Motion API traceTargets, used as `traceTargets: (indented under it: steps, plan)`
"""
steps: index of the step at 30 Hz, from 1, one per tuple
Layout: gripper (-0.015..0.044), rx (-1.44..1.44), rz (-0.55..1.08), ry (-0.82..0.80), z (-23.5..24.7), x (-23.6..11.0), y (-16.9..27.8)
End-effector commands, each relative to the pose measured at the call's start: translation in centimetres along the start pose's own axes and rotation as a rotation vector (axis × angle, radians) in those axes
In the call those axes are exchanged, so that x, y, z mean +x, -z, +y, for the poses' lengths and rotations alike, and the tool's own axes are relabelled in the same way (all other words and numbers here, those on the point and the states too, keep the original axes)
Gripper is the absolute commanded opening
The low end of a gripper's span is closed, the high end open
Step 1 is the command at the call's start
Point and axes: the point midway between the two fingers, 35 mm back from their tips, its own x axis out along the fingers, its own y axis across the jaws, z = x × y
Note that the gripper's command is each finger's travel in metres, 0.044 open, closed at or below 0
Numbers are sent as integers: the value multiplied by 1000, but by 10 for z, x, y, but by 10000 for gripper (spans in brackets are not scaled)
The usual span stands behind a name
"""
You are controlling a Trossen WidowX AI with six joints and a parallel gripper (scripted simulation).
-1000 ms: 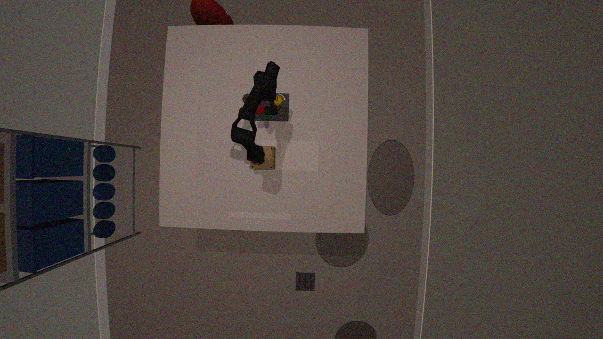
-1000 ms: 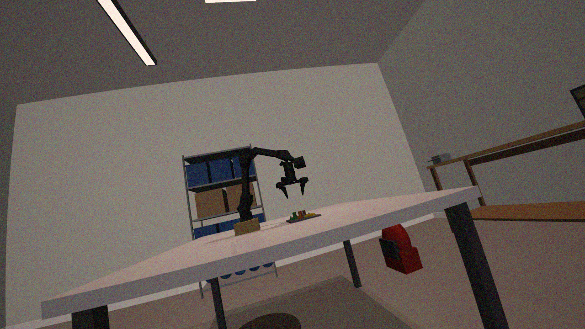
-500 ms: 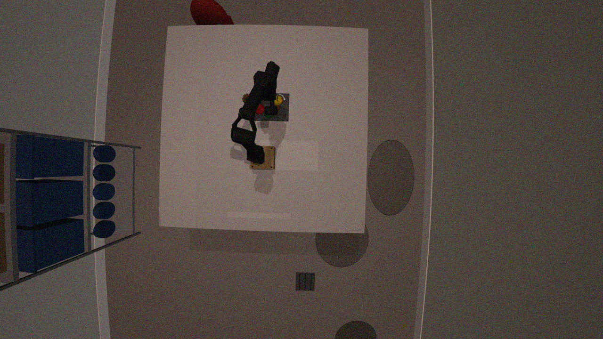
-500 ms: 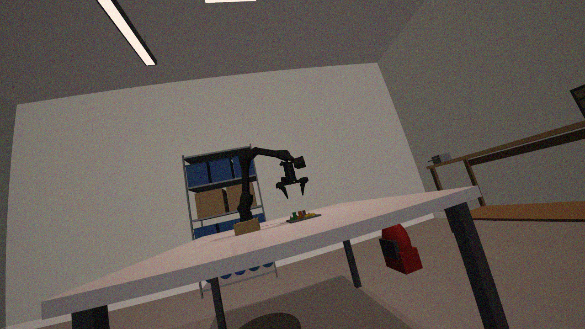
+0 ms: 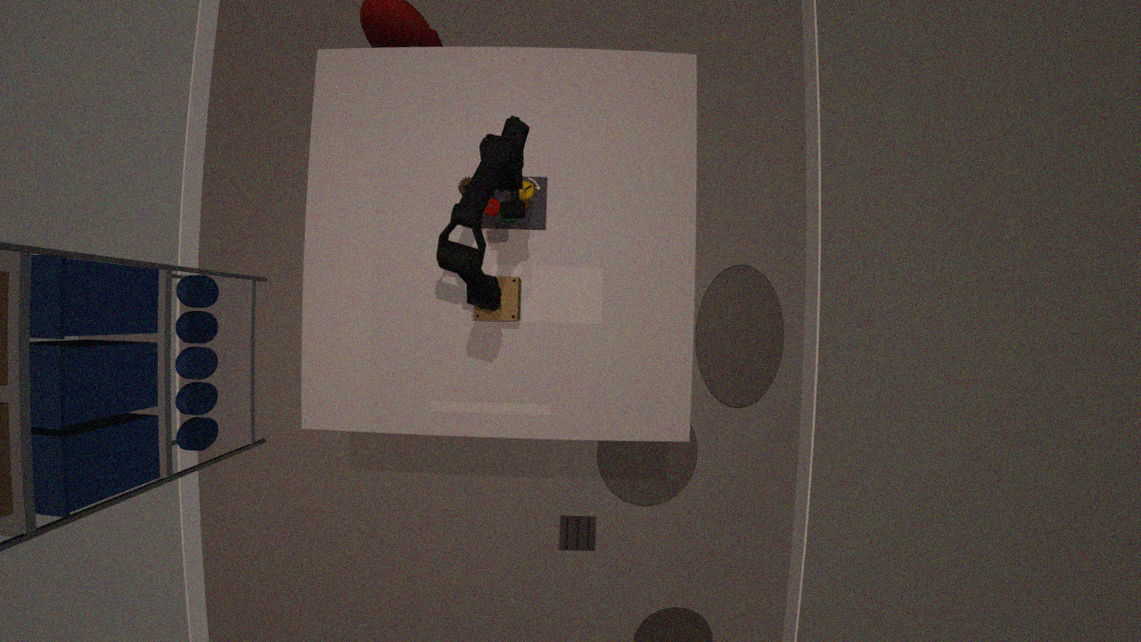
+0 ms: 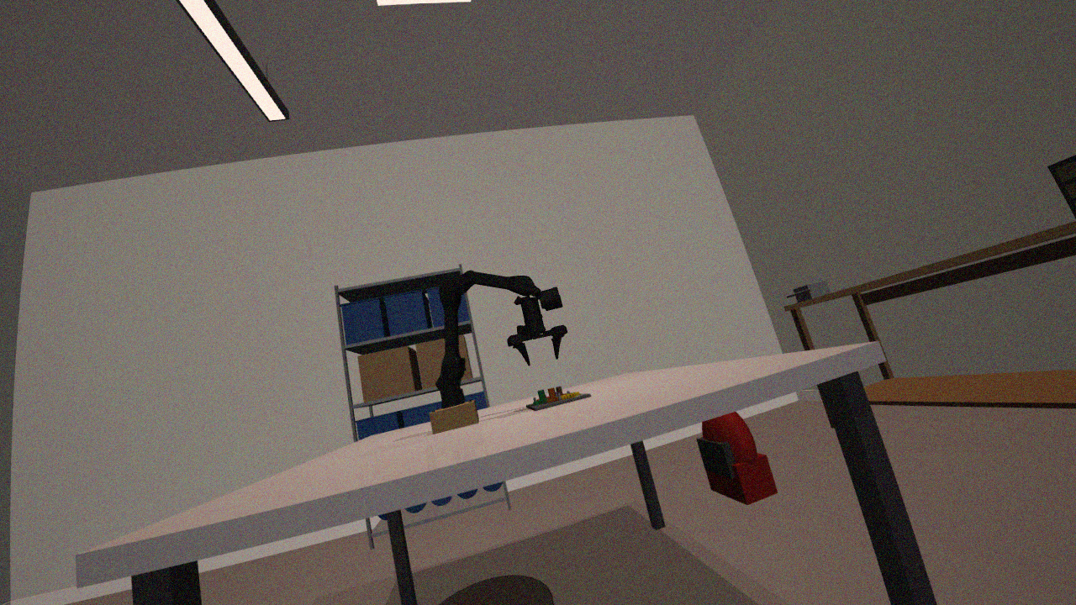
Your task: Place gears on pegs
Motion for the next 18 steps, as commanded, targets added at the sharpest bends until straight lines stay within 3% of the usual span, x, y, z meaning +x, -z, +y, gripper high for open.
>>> traceTargets:
  steps: [1,6,18]
  plan:
    - [440,3,0,0,0,0,0]
    - [440,2,2,1,-3,-2,-9]
    - [440,-31,-24,21,-6,-28,-188]
